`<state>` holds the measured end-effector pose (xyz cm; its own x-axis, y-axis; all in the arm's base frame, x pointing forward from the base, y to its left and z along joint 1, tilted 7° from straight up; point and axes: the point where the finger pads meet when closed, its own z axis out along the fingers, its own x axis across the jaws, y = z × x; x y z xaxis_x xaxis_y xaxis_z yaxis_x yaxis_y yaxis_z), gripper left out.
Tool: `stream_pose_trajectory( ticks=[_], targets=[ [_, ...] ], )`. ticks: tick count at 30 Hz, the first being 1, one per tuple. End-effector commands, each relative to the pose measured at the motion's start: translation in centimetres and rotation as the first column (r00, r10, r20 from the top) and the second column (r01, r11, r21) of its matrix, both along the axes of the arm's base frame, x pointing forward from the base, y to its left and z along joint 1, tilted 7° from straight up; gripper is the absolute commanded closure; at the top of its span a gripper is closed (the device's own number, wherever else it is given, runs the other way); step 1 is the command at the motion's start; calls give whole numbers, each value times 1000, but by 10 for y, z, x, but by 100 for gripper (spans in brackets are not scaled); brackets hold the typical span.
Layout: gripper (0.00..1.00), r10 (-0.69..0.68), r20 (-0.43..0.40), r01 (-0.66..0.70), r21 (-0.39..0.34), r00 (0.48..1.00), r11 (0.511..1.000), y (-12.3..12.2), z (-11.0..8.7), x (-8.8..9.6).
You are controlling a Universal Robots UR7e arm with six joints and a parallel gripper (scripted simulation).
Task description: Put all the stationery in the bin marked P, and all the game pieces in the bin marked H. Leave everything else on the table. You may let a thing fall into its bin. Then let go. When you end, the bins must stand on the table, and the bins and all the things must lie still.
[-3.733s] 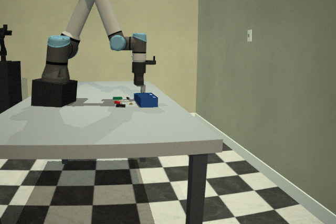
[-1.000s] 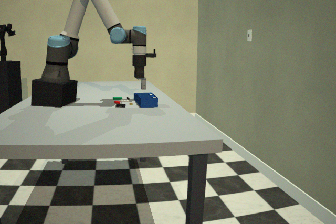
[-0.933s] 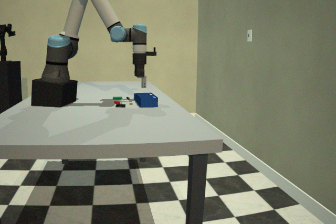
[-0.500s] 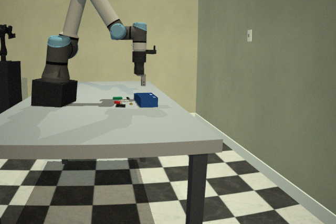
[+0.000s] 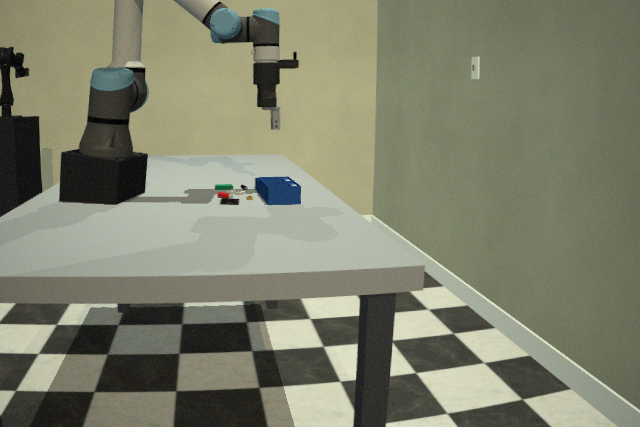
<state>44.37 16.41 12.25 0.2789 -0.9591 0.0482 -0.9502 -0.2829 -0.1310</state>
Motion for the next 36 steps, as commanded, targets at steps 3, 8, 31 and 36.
stream_pose_trajectory(
  ticks=[3,8,31,36],
  targets=[
    [69,0,-19,0,-2,1000,1000,0,27,-6],
    [69,0,-24,0,-2,1000,1000,0,25,-7],
    [21,-439,-52,441,42,897,897,-42,-71,-64],
    [21,-543,-59,545,53,838,836,-57,-105,-84]
  ],
)
